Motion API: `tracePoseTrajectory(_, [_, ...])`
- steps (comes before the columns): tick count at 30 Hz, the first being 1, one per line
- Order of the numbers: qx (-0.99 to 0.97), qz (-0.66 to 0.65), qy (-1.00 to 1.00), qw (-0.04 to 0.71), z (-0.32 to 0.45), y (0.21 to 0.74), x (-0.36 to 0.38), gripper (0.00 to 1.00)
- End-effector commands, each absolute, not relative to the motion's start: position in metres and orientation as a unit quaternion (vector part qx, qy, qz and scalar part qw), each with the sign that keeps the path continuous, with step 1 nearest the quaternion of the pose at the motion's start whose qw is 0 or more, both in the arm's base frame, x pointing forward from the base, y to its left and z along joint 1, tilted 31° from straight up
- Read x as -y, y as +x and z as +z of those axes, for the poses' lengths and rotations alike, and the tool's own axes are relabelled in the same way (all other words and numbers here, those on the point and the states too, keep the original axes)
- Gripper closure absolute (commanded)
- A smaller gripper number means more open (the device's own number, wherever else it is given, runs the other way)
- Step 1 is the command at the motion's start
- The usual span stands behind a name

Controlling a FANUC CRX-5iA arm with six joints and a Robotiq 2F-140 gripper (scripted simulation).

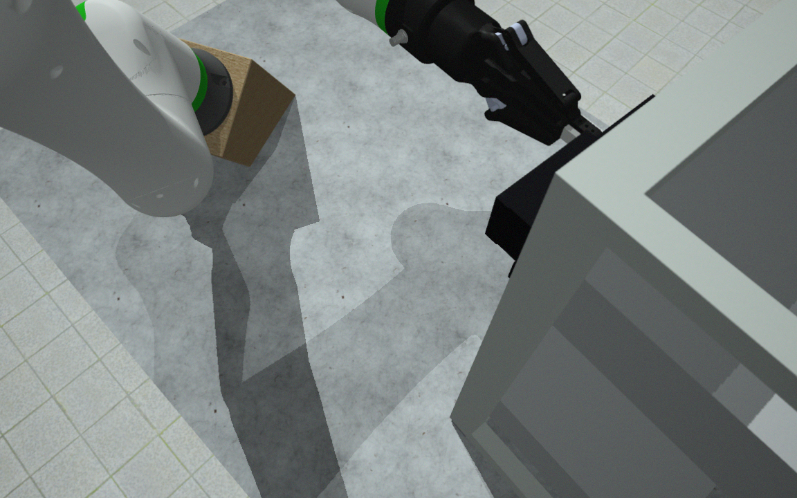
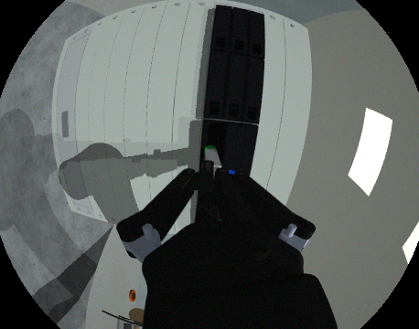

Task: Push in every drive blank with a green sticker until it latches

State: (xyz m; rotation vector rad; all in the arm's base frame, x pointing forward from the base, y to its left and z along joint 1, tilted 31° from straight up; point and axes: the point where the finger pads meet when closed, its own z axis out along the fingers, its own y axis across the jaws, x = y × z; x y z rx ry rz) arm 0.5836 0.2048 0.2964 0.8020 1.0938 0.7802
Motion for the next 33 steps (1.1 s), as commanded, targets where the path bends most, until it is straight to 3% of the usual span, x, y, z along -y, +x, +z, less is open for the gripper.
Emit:
tracePoseTrajectory(1, [-0.493, 0.352, 0.361, 0.709, 0.2968, 0.5848, -0.2047, 1.0])
tracePoseTrajectory(33, [-0.493, 0.352, 0.361, 0.709, 0.298, 0.5894, -0.2039, 1.0])
